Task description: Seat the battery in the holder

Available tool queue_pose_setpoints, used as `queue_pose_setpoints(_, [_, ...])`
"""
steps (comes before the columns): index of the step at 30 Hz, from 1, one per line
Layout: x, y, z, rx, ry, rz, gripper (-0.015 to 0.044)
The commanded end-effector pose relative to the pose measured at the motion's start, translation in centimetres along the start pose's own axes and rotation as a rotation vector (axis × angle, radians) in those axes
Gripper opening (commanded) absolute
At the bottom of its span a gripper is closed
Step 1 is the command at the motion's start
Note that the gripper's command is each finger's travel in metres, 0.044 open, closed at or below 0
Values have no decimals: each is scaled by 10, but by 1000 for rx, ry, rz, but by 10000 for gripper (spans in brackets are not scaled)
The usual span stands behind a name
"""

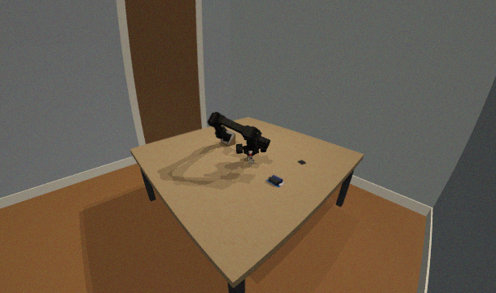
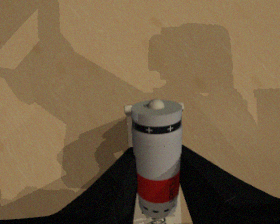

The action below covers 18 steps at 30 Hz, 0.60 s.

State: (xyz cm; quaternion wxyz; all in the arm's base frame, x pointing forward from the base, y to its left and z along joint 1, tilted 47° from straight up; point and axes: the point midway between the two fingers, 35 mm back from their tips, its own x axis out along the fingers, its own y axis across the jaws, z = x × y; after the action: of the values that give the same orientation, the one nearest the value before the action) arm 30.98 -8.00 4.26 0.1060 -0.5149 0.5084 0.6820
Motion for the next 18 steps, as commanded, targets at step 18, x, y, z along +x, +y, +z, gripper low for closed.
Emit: queue_pose_setpoints(18, [-2,0,-16,5,6,-6,80])
